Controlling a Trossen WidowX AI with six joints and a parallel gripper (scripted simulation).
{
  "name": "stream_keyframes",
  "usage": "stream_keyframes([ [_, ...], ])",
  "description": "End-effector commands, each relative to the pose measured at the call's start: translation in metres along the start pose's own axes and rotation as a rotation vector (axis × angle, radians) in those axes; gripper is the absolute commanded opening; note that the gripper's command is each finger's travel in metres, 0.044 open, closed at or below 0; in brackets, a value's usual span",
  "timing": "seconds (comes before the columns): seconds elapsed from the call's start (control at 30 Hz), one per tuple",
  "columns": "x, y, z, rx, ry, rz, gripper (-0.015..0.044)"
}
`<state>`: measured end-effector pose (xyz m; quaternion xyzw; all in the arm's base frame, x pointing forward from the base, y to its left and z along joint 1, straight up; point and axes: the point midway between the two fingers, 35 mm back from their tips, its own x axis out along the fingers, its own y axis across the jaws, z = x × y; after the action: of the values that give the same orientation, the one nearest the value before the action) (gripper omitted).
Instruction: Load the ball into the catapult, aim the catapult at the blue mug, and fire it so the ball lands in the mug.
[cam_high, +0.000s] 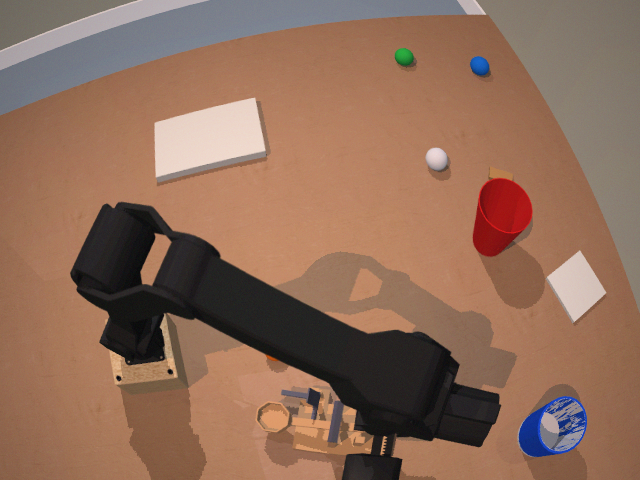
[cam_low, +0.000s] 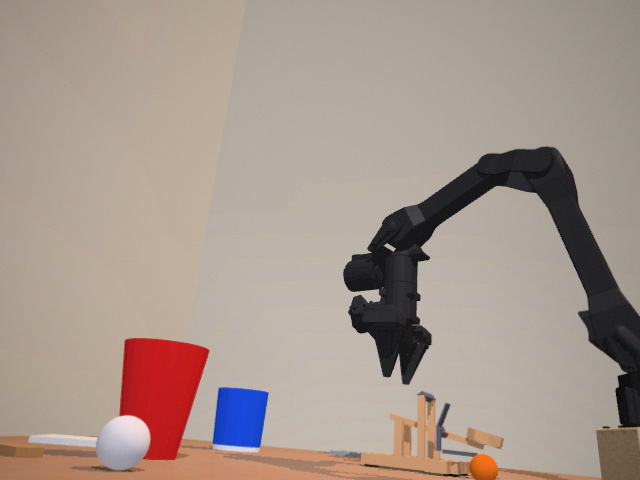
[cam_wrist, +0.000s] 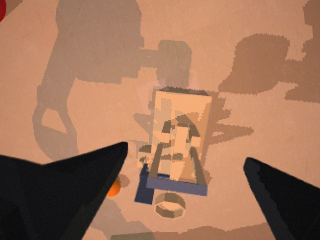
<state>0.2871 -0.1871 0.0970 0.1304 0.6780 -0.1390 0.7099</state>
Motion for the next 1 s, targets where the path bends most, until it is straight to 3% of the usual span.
stream_keyframes([
  [0.0, 0.031, 0.000, -0.003, 0.003, 0.011, 0.000, 0.0440],
  [0.97, 0.076, 0.000, -0.003, 0.003, 0.011, 0.000, 0.0440],
])
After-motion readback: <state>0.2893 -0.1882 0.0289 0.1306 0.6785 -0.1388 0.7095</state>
